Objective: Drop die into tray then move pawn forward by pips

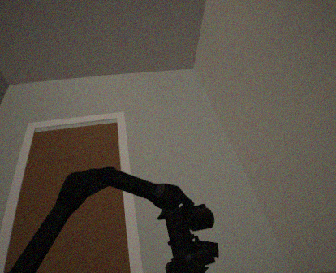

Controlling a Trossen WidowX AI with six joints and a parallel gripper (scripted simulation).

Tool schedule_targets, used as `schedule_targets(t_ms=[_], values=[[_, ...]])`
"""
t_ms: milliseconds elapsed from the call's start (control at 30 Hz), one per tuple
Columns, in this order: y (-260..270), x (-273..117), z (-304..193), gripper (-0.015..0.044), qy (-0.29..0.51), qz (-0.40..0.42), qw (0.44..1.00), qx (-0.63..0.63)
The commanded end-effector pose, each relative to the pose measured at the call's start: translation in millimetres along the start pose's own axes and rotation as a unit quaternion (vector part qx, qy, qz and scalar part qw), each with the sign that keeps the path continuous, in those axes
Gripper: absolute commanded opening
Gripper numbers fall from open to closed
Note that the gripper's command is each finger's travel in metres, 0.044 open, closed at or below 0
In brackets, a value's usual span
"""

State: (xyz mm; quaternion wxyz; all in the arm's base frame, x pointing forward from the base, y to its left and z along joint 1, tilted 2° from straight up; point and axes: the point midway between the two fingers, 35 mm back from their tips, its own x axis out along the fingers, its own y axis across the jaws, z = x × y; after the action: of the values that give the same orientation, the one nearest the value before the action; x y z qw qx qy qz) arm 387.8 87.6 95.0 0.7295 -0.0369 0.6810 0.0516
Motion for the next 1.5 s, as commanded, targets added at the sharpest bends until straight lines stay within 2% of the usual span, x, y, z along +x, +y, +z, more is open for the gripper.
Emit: schedule_targets(t_ms=[0, 433, 633, 833, 1000, 1467], values=[[0, 10, -1, 0.0200, 0.004, -0.002, 1.000, 0.003], [0, 29, -2, 0.0200, 0.004, -0.002, 1.000, 0.003], [0, 29, -2, 0.0043, 0.004, -0.002, 1.000, 0.003], [0, 29, -2, 0.0003, 0.004, -0.002, 1.000, 0.003], [0, 26, -1, 0.0000, 0.004, -0.002, 1.000, 0.003], [0, -36, 7, 0.0000, 0.003, -0.002, 1.000, 0.003]])
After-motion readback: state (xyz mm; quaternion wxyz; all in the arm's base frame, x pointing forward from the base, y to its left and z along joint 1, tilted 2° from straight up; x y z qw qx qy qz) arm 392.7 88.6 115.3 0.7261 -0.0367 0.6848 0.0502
